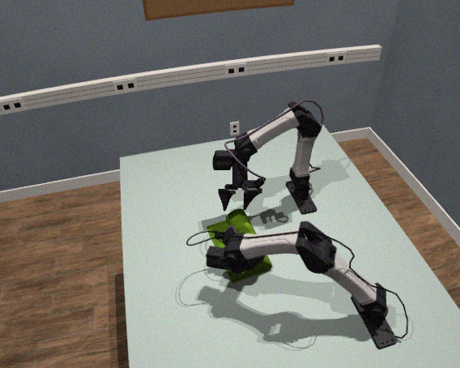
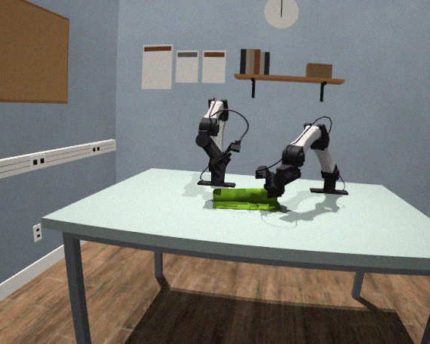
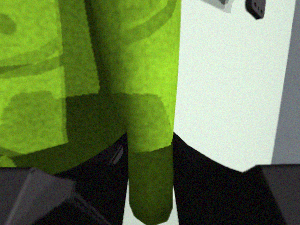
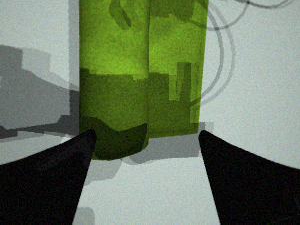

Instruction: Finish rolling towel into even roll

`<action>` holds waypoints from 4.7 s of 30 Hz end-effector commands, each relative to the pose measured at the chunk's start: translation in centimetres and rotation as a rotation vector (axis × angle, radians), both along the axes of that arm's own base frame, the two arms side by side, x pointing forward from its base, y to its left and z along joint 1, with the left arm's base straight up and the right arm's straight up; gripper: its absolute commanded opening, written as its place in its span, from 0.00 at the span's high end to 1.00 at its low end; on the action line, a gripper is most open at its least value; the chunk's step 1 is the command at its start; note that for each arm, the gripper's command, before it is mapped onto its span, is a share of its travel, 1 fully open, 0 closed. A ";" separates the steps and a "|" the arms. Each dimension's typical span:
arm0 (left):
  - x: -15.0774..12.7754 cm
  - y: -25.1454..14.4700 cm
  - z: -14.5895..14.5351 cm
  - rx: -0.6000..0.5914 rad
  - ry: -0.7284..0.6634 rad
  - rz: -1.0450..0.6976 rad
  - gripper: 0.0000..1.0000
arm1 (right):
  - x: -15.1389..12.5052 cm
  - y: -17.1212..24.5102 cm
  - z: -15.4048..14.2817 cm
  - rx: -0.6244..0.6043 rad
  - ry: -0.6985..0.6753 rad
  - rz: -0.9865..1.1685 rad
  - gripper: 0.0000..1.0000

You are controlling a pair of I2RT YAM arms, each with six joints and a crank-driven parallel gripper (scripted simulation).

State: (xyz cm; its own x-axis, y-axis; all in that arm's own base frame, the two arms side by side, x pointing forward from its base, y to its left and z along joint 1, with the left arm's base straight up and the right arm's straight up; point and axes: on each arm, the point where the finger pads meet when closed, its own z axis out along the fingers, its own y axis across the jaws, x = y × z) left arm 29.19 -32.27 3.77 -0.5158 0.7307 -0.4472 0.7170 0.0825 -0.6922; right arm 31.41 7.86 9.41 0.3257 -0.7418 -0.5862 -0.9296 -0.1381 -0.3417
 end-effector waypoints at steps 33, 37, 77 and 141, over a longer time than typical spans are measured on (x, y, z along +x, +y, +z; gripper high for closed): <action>-0.1 0.1 -0.4 -0.002 0.020 -0.009 0.68 | 0.6 1.1 -5.5 0.023 0.003 0.014 0.40; -0.1 0.1 -0.4 -0.002 0.020 -0.009 0.68 | 0.6 1.1 -5.5 0.023 0.003 0.014 0.47; -0.1 0.1 0.6 -0.002 0.020 -0.009 0.29 | 0.6 1.1 -5.5 0.023 0.003 0.014 0.65; 0.1 -0.1 6.2 0.129 -1.107 0.059 0.02 | 0.6 1.1 -4.6 -0.120 0.831 0.003 0.65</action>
State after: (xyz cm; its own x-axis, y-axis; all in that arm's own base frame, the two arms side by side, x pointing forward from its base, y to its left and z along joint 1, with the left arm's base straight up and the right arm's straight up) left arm 27.15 -31.72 8.93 0.0638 0.8206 -0.5679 0.9681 0.0873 0.2350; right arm 32.29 8.98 4.39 -0.1653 -0.8068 -0.5673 -0.9113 -0.0949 0.4006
